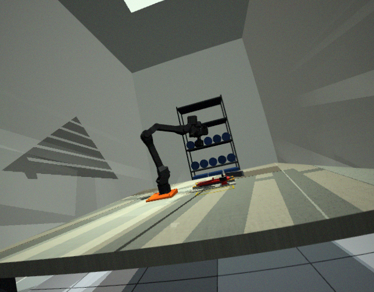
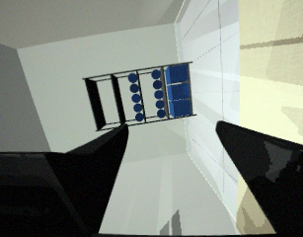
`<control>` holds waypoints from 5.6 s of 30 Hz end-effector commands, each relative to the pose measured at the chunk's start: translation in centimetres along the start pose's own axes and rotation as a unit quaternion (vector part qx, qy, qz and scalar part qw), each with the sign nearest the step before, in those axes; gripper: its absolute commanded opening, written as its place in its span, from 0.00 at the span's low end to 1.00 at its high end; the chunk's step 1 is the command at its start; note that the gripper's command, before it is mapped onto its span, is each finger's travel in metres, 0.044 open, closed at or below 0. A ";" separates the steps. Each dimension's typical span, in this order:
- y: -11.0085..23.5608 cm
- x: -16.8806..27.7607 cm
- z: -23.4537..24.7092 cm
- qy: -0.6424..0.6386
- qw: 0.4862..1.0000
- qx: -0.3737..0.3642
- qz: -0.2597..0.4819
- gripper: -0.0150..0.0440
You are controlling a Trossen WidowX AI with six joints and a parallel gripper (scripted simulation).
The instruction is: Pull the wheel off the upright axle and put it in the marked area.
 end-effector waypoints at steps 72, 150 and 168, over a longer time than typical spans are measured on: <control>25.2 -21.9 -24.4 0.112 0.734 0.667 -0.070 0.76; 25.1 -21.6 -23.4 0.112 0.735 0.665 -0.070 0.25; 25.1 -21.5 -22.8 0.112 0.735 0.666 -0.070 0.25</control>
Point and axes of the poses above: the point midway between the two fingers, 35 mm back from their tips, its own y axis back along the fingers, its own z axis across the jaws, x = y × z, the point moved 1 cm from there along y, back along the fingers, and after that the axes turned 9 degrees about -y, right-handed, at the moved point
